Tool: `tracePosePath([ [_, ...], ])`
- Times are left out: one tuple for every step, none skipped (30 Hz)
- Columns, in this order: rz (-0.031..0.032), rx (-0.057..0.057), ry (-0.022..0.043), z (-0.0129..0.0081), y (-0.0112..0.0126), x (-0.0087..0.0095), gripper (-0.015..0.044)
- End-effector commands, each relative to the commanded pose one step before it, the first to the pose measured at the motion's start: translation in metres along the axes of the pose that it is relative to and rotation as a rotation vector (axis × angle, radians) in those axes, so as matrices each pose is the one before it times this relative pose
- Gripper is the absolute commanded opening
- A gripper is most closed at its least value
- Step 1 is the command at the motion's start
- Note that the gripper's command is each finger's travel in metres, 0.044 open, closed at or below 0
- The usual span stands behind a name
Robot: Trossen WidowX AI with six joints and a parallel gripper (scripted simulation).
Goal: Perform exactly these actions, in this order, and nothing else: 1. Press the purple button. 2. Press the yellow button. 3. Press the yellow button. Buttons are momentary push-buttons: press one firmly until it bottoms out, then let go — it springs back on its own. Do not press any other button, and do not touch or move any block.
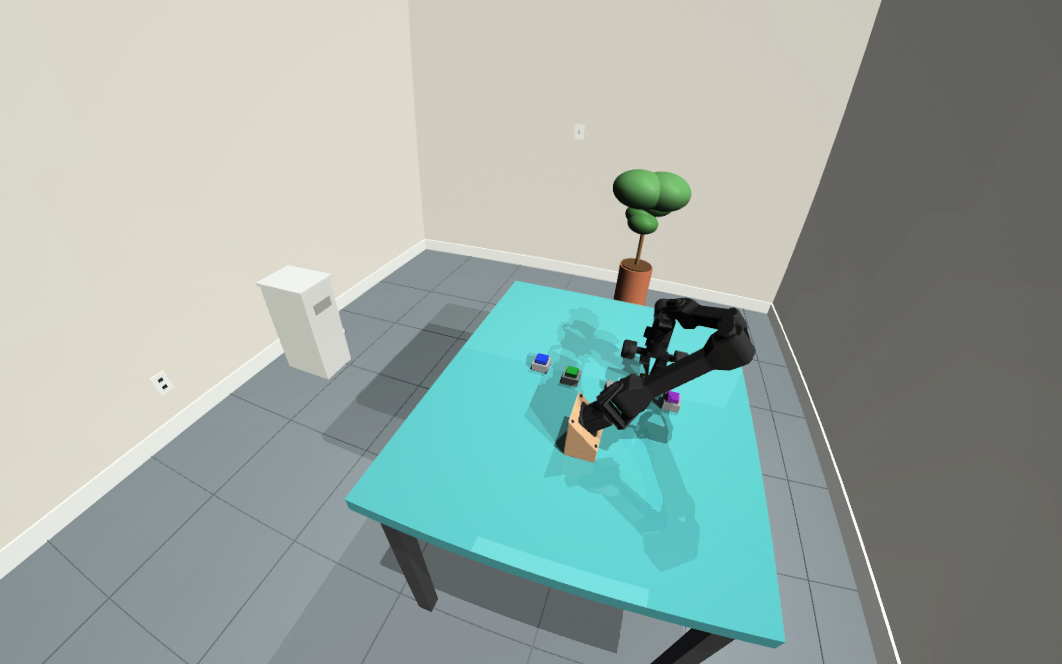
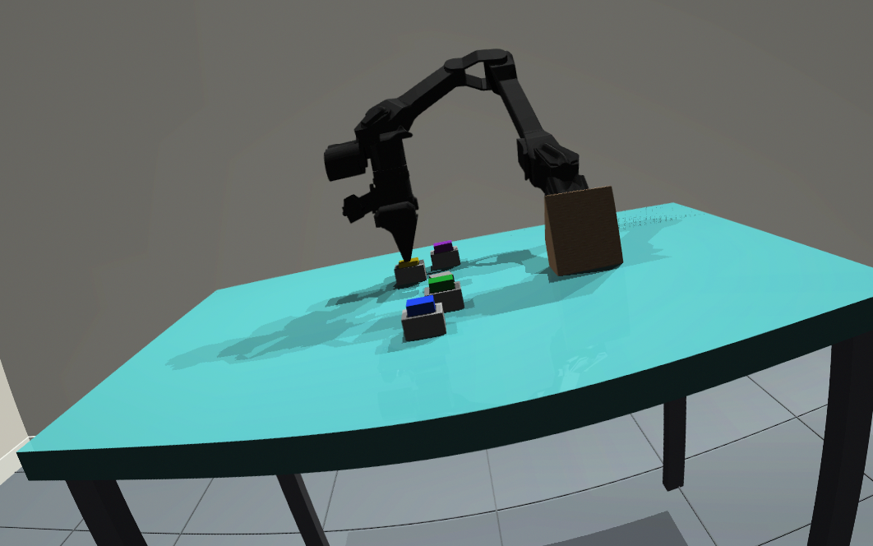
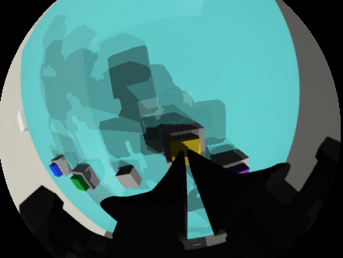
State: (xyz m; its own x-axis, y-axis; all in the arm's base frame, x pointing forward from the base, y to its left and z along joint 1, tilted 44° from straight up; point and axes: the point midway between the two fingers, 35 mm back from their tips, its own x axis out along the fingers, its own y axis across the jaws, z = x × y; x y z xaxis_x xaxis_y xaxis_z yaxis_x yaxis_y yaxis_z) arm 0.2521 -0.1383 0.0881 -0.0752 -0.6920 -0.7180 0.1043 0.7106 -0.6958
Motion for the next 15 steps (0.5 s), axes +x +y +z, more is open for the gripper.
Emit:
tracePosePath([
  [-0.00431,-0.0020,0.00330,-0.00077,-0.00089,0.00195,0.0020],
  [0.00000,0.0000,0.00000,0.00000,0.00000,0.00000,0.0020],
  [0.00000,0.0000,0.00000,0.00000,0.00000,0.00000,0.0020],
  [0.00000,0.0000,0.00000,0.00000,0.00000,0.00000,0.0020],
  [0.00000,0.0000,0.00000,0.00000,0.00000,0.00000,0.0020],
  [0.00000,0.0000,0.00000,0.00000,0.00000,0.00000,0.0020],
  [0.00000,0.0000,0.00000,0.00000,0.00000,0.00000,0.0020],
  [0.00000,0.0000,0.00000,0.00000,0.00000,0.00000,0.0020],
  [0.00000,0.0000,0.00000,0.00000,0.00000,0.00000,0.0020],
  [0.00000,0.0000,0.00000,0.00000,0.00000,0.00000,0.0020],
  [0.00000,0.0000,0.00000,0.00000,0.00000,0.00000,0.0020],
  [0.00000,0.0000,0.00000,0.00000,0.00000,0.00000,0.0020],
  [0.00000,0.0000,0.00000,0.00000,0.00000,0.00000,0.0020],
  [0.00000,0.0000,0.00000,0.00000,0.00000,0.00000,0.0020],
  [0.00420,0.0021,-0.00299,0.00069,0.00100,-0.00350,0.0020],
])
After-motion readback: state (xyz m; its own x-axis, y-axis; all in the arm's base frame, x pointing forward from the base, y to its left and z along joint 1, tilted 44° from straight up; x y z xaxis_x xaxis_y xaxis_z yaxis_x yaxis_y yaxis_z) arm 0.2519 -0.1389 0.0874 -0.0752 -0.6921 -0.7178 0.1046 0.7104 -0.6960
